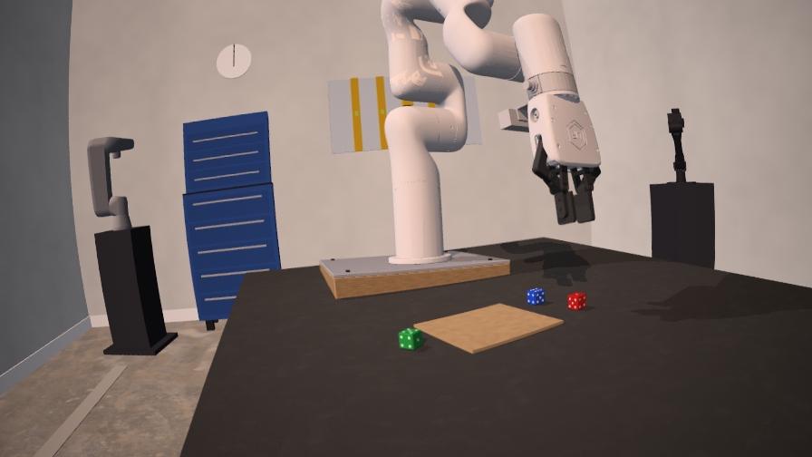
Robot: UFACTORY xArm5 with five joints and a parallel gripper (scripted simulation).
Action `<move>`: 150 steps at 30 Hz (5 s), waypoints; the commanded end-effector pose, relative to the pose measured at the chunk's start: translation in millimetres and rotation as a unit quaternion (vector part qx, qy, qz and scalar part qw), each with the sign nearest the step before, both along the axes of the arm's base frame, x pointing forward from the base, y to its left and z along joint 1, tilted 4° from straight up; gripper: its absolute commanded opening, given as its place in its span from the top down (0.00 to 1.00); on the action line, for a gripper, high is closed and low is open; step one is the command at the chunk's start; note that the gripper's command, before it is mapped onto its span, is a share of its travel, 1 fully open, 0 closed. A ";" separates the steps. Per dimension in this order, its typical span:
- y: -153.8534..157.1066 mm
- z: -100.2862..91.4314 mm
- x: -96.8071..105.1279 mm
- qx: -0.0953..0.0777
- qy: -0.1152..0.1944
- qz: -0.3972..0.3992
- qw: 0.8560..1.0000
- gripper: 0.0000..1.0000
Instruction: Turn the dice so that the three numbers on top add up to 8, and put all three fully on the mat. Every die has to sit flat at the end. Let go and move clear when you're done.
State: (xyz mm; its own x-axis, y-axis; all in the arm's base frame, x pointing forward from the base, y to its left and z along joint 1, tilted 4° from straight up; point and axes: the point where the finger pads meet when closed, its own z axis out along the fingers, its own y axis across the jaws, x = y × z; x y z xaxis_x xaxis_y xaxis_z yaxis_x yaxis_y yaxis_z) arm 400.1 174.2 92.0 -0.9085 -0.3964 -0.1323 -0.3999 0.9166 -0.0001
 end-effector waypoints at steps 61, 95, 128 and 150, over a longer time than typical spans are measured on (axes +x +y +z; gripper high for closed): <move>0.7 -31.3 -1.0 -0.010 0.079 -0.517 0.852 0.00; -0.3 -39.5 -4.1 -0.003 0.075 -0.626 0.776 0.64; 0.1 -46.8 -4.7 -0.003 0.075 -0.626 0.776 0.64; 1.6 -76.3 -6.9 -0.003 0.075 -0.626 0.776 0.64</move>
State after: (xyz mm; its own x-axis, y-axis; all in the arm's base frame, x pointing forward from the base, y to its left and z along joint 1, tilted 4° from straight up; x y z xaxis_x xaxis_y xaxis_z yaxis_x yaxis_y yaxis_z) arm 392.3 175.0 19.6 -0.5871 0.8095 0.0104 0.8082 0.5868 -0.0495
